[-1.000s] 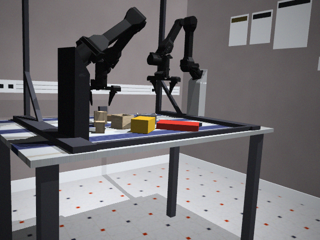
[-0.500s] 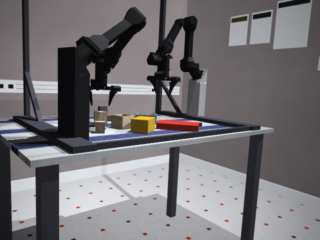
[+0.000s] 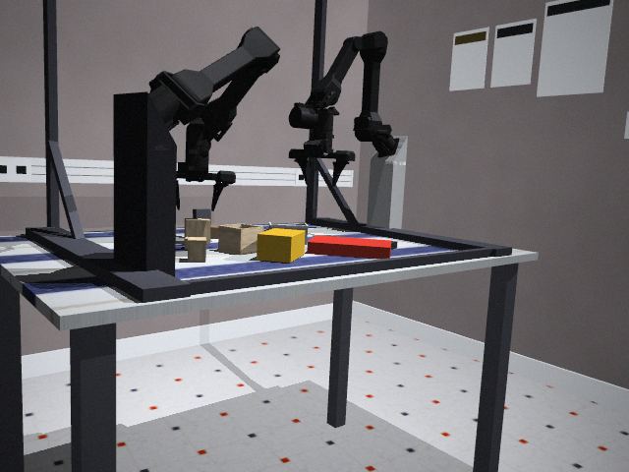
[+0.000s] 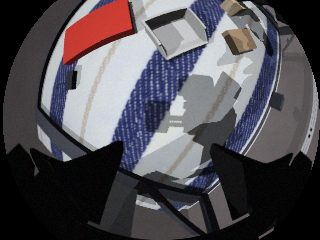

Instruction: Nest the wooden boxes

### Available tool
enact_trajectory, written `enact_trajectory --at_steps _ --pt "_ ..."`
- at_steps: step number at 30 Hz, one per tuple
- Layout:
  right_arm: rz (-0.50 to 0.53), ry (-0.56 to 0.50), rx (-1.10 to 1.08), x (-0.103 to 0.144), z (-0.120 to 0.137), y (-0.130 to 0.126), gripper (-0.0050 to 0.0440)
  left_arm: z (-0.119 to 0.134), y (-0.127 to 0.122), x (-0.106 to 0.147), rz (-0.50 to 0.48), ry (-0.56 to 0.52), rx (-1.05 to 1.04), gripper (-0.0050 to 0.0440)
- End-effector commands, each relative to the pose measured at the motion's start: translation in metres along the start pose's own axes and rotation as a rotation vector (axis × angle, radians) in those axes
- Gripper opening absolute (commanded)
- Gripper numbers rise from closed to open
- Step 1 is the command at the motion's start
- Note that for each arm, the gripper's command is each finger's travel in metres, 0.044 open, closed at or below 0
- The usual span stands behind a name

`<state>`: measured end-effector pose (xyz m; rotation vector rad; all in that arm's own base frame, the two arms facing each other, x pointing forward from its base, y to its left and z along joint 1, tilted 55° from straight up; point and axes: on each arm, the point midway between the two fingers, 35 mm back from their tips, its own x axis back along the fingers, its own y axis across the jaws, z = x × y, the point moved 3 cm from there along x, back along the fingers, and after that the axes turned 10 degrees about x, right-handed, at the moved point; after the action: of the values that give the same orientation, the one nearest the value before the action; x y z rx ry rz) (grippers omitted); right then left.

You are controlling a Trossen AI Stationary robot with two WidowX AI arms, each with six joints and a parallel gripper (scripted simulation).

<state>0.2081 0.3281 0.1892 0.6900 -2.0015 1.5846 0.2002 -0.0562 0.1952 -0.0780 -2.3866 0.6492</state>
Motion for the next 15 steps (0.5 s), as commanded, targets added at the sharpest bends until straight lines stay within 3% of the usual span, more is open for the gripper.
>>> enact_trajectory --at_steps 1,9,15 --pt "-0.016 0.064 -0.031 0.0042 -0.0082 -0.0039 0.0400 -0.0034 -0.0030 0.0040 0.014 -0.019 0.003 0.0400" --pt "-0.033 0.176 -0.043 0.0039 -0.0095 -0.0041 0.0400 -0.0034 -0.0030 0.0040 0.014 -0.019 0.003 0.0400" --pt "-0.039 0.317 -0.038 0.0066 -0.0060 -0.0053 0.0400 -0.0034 -0.0030 0.0040 0.014 -0.019 0.003 0.0400"
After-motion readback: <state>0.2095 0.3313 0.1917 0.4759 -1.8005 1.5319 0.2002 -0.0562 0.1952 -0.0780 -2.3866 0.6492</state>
